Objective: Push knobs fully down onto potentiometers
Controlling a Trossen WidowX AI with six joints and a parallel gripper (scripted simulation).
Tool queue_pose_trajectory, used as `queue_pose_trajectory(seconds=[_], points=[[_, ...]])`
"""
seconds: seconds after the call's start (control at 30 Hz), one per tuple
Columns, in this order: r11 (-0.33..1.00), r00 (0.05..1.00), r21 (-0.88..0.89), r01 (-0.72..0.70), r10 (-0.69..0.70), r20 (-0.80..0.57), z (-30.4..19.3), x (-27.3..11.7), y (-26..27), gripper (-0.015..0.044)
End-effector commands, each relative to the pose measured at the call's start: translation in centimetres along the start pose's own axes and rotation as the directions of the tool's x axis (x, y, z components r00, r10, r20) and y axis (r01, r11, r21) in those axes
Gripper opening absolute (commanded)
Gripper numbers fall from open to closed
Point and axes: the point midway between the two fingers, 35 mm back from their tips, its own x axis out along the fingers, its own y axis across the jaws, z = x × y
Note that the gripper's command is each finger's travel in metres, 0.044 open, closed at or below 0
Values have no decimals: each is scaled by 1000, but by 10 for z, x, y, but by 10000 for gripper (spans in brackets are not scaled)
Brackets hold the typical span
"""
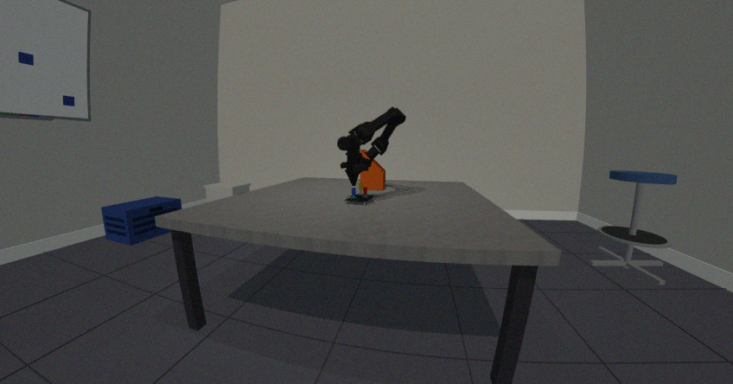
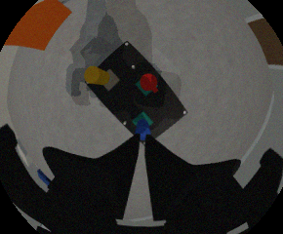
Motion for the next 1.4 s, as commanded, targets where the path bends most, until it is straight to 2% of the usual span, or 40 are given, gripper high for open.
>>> queue_pose_trajectory(seconds=[0.0, 0.2, 0.43, 0.73, 1.37], points=[[1000, 1000, 1, -2, 2, 2, 0, 2, 0, 105], [1000, 1000, 1, -3, 3, 1, 4, -1, 5, 263], [1000, 1000, 1, -5, 5, -1, 49, -17, 59, 440], [1000, 1000, 0, -6, 6, -1, 112, -22, 133, 440], [1000, 1000, 0, -6, 6, -1, 113, -22, 134, 440]])
